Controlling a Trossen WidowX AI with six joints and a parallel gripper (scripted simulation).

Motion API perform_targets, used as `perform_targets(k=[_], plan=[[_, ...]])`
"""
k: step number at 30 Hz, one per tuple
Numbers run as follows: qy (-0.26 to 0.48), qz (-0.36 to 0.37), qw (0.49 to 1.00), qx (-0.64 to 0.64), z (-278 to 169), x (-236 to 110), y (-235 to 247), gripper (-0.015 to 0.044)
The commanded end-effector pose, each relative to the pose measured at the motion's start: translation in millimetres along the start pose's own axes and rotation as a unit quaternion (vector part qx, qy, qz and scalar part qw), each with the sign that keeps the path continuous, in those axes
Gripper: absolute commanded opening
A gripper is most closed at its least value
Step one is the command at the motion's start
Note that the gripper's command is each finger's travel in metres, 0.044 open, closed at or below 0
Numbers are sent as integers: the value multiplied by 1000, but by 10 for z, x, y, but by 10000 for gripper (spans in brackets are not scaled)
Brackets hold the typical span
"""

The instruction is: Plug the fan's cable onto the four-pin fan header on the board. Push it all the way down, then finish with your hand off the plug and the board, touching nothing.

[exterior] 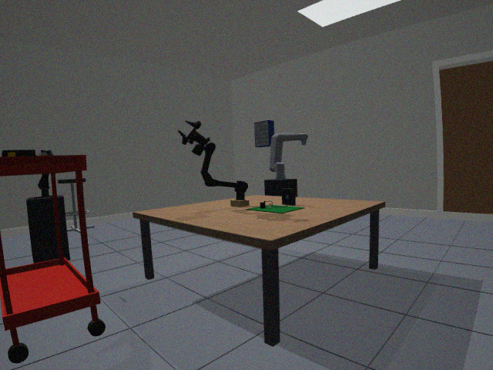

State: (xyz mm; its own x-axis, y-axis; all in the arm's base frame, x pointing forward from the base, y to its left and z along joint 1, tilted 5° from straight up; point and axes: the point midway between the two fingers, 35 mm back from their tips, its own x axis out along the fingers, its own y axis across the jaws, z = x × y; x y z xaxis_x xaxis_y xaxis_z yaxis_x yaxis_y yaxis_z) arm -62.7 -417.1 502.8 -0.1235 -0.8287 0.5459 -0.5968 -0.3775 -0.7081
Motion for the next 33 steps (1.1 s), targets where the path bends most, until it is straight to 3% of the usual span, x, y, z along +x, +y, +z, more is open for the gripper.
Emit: perform_targets(k=[1, 6, 16, 25, 33], plan=[[0, 0, 1000, 0, 0, 0, 0, 426], [25, -19, 1000, -2, -184, -43, -142, 440], [183, -170, 968, -17, -1325, -608, -1168, 440], [294, -344, 890, -54, -1993, -1550, -2201, 440], [342, -505, 785, -110, -2038, -2617, -3053, 440]])
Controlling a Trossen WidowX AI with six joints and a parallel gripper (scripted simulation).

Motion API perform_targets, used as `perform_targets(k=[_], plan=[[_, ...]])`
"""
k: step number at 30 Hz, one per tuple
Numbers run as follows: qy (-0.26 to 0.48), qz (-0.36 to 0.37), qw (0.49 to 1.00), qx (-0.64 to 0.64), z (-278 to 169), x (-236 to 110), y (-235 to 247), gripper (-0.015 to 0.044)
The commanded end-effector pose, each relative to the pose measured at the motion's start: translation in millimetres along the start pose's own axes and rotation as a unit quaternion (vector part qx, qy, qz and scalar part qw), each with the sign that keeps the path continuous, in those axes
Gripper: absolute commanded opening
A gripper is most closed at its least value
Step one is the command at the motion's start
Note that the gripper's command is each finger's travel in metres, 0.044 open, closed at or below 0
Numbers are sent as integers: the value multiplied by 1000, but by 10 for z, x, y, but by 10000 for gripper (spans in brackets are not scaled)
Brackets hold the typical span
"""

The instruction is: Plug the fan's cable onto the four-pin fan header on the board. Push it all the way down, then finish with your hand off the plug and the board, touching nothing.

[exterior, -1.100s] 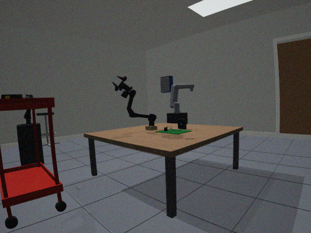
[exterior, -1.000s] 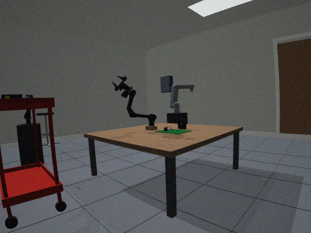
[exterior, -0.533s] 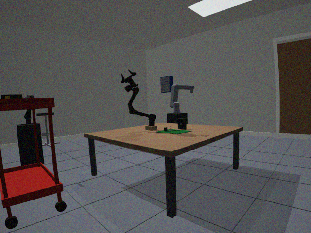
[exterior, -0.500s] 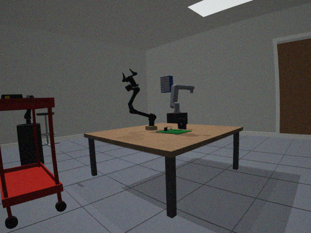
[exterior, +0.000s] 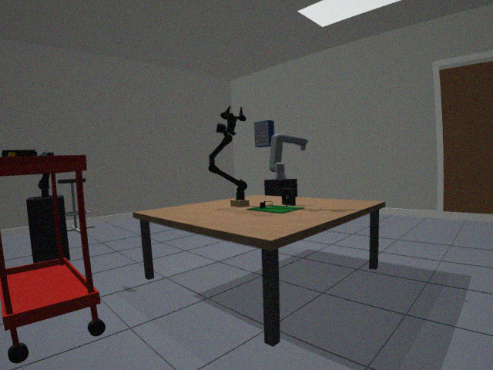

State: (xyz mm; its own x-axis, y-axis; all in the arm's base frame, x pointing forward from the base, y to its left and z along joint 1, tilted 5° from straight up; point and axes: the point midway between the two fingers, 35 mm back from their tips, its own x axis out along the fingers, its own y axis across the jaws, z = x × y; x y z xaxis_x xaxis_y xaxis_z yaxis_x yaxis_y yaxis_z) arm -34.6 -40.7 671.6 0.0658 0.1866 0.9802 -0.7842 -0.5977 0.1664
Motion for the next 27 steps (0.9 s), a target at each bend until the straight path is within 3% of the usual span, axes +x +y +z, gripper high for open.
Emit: perform_targets(k=[1, 7, 14, 19, 27], plan=[[22, -93, 995, -10, -210, 58, -610, 440], [36, -253, 966, -32, -362, -55, -1631, 440], [13, -434, 900, -47, -247, -500, -2726, 440], [-26, -553, 832, -50, -12, -995, -3358, 440], [-99, -728, 677, -51, 449, -2100, -3971, 440]])
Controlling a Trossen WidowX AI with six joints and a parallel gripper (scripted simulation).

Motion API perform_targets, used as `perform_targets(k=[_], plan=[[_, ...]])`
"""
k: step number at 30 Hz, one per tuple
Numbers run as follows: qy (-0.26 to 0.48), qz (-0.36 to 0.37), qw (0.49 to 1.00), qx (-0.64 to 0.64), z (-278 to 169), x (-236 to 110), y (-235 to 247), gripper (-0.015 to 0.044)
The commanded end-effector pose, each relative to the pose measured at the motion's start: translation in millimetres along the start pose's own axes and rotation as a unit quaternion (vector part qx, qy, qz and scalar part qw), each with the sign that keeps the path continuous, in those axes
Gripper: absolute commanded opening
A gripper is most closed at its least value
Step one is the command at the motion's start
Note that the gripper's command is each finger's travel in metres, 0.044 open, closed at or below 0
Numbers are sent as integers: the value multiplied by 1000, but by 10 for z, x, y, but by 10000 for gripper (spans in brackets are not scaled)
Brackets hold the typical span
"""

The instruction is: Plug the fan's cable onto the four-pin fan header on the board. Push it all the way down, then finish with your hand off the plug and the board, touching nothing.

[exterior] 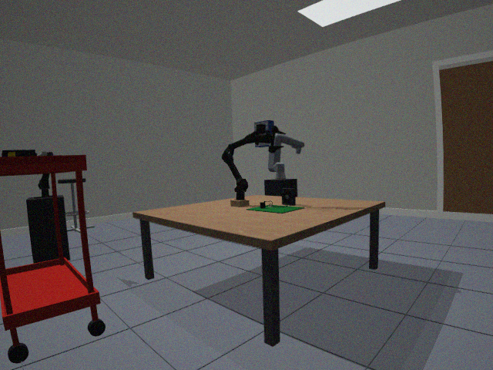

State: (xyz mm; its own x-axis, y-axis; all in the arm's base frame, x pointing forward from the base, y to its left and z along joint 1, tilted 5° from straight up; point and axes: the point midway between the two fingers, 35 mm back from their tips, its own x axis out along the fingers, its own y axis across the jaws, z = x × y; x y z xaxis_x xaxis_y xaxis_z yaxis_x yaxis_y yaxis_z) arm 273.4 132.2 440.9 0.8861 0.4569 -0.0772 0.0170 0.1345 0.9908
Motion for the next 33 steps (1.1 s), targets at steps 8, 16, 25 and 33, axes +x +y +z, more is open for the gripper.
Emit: perform_targets(k=[8, 16, 25, 33], plan=[[-87, -307, 938, 136, 550, 245, -1545, 440], [-176, -524, 783, 287, 844, -205, -2598, 440], [-223, -622, 652, 372, 884, -621, -2994, 440], [-223, -621, 652, 372, 838, -524, -3409, 440]])
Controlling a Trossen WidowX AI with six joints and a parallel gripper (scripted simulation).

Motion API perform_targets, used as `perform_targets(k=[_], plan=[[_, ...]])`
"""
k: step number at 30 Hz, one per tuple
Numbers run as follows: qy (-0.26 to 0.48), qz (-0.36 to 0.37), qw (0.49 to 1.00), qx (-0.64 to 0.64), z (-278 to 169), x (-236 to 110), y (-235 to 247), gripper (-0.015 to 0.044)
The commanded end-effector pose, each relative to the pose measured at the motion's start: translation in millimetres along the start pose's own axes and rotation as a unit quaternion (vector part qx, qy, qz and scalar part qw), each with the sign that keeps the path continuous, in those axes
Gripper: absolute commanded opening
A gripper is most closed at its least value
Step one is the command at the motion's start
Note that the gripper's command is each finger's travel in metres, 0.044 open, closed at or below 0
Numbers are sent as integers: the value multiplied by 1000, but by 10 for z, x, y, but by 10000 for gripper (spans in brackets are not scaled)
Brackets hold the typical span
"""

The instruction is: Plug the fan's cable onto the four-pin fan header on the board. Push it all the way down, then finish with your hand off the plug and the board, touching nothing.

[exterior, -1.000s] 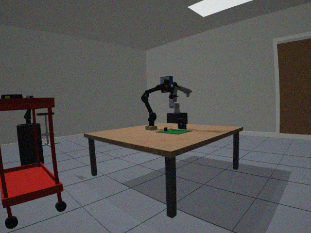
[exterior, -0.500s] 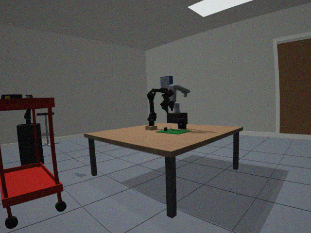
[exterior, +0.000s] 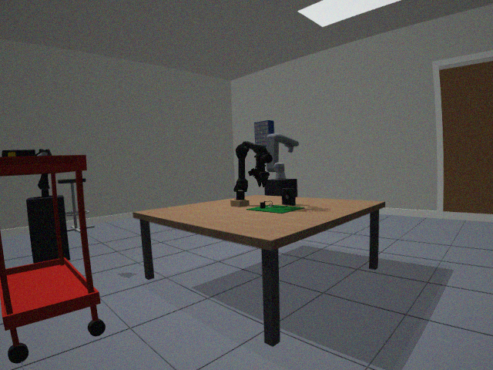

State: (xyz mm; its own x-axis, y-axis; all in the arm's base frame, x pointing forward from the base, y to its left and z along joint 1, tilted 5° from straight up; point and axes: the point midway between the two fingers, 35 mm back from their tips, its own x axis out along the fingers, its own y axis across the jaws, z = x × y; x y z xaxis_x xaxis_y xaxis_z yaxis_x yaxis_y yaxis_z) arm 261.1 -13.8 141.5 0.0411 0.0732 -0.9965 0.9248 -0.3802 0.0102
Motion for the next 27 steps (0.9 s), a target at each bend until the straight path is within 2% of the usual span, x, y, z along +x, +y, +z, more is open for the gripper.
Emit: perform_targets(k=[1, 5, 27], plan=[[-2, -12, 1000, 2, 2, 372, -24, 440], [-2, -12, 1000, 3, 17, 805, -81, 440], [-2, -13, 1000, 3, 15, 1079, -80, 440]])
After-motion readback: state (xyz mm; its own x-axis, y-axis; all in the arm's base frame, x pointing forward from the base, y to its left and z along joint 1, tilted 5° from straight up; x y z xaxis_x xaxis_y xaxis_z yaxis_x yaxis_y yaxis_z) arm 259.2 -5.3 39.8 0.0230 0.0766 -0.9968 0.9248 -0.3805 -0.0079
